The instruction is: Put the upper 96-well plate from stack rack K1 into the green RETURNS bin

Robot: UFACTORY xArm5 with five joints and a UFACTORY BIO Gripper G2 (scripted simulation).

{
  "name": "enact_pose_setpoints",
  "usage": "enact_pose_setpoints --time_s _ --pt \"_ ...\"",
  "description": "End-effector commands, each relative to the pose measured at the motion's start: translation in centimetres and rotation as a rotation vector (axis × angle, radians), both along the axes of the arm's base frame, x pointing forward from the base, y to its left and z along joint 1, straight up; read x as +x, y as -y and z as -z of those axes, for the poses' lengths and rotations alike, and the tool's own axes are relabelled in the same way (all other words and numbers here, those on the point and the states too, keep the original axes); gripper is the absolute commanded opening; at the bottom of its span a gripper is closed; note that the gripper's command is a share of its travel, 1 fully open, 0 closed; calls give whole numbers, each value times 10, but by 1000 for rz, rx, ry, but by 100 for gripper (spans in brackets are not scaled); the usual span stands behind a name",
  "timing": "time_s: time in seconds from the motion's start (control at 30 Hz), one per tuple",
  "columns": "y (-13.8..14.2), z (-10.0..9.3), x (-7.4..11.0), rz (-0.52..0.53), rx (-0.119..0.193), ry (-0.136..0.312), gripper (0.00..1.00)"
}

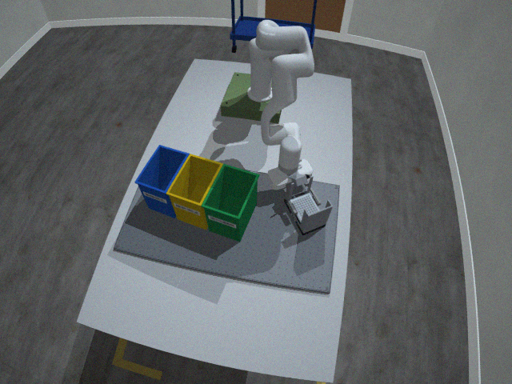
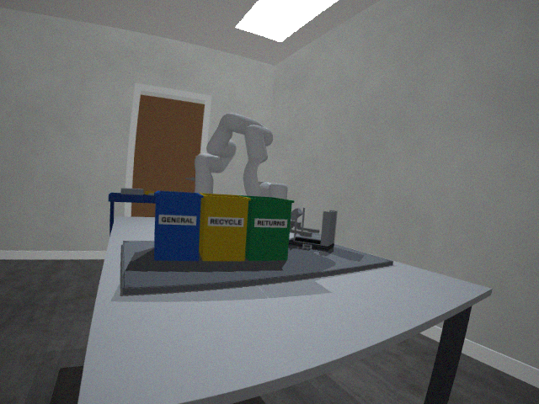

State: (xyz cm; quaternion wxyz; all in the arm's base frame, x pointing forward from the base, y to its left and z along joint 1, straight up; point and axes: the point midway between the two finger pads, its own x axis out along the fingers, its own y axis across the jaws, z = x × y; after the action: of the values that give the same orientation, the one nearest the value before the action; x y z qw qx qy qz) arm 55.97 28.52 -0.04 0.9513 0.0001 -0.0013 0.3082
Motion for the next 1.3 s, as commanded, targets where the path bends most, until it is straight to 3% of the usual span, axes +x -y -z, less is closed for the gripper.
enact_pose_setpoints --time_s 0.0,1.27 --pt "0 -1 1 0 -1 4 0" --pt "0 -7 1 0 -1 4 0"
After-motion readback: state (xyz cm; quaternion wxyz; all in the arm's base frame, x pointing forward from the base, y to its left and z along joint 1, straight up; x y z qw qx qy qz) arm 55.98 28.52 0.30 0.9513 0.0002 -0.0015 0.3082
